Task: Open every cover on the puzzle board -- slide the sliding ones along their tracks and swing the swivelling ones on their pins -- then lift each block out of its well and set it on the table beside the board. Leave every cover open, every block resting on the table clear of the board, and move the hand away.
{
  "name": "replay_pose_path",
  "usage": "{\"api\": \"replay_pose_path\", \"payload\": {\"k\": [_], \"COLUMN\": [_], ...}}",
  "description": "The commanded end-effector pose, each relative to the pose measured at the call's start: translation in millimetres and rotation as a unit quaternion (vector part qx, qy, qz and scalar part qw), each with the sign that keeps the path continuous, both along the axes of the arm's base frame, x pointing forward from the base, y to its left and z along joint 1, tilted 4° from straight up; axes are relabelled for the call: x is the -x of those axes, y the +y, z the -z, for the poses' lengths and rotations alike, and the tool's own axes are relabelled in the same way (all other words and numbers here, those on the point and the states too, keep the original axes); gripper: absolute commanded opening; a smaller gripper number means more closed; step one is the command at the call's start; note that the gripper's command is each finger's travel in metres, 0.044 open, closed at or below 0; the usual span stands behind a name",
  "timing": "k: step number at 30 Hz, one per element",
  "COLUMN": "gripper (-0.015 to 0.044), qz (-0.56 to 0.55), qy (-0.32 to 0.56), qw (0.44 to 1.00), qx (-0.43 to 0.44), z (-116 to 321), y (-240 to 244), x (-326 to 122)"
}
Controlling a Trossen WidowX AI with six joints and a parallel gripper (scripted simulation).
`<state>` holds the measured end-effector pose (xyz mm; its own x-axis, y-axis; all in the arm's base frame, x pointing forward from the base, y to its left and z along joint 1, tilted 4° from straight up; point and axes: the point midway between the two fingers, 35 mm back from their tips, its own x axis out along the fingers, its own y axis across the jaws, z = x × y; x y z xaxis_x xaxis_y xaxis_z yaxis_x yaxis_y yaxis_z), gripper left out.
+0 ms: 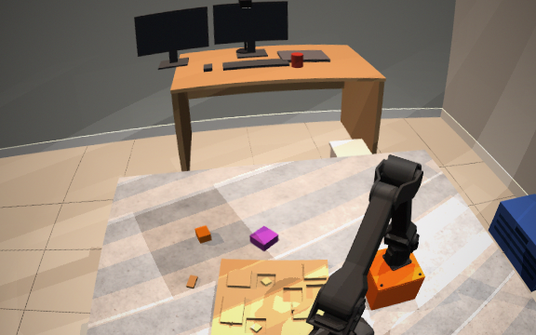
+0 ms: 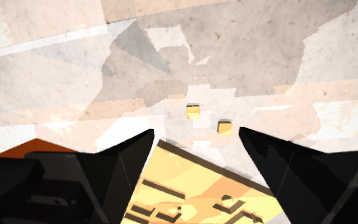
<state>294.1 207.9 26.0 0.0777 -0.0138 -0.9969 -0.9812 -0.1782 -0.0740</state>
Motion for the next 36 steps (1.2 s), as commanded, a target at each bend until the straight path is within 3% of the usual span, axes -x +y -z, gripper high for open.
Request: {"api": "replay_pose_path", "payload": {"k": [1, 3, 5, 9, 14, 20, 26, 36], "gripper": [0.044, 0.044, 0.0387, 0.0282, 0.0151, 0.0, 0.0, 0.0], "qz": [0.002, 0.002, 0.039, 0.252, 0.509, 0.762, 0.927, 0.996], "qy": [-0.001, -0.001, -0.002, -0.007, -0.014, -0.018, -0.021, -0.022], "qw": [1.0, 1.0, 0.999, 0.968, 0.86, 0.645, 0.368, 0.021], "qx": [0.001, 0.001, -0.002, -0.017, -0.036, -0.058, -0.073, -0.082], "z": [-11.9, -14.0, -14.2, -15.3, -16.9, -19.4, -21.9, -24.6], "y": [-0.6, -0.8, -3.6, -20.7, -43.7, -69.3, -97.0, -129.8], "x": [1.3, 1.7, -1.0, -15.8, -33.6, -52.4, -69.1, -84.9]}}
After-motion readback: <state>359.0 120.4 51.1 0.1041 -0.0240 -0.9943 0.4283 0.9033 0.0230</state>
